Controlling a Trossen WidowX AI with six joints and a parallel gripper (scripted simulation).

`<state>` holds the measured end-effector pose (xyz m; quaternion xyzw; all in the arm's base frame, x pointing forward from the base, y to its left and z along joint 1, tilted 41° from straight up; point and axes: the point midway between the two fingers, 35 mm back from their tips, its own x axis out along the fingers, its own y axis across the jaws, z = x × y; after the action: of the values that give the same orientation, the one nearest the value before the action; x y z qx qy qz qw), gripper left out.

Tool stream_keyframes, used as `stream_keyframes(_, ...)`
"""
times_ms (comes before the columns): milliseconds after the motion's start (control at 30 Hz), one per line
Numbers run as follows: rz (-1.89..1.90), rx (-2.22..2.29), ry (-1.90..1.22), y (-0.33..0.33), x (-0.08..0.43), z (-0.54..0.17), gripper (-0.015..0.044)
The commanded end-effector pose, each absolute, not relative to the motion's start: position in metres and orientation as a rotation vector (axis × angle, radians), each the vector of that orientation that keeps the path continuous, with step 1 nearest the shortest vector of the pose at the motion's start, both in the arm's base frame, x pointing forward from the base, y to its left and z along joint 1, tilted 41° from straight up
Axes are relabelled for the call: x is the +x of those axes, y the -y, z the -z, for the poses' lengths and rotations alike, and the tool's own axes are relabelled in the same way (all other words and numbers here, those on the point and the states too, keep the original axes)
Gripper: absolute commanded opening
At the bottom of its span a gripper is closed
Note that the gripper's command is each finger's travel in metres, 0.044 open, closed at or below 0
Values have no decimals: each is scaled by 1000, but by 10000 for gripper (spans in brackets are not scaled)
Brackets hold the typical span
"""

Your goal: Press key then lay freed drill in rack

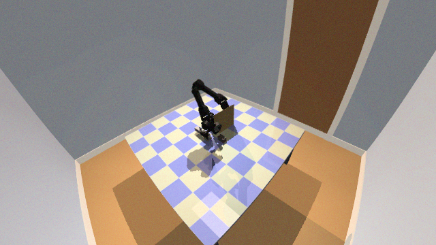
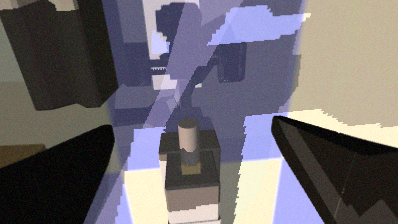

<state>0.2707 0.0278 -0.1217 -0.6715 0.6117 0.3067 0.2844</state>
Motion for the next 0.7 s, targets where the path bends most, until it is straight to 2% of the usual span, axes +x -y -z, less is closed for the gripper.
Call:
stream_keyframes(0,-830,-1798,-1642,-22,269,126,440)
stream_keyframes(667,-830,-1799,-1643,6,272,144,440)
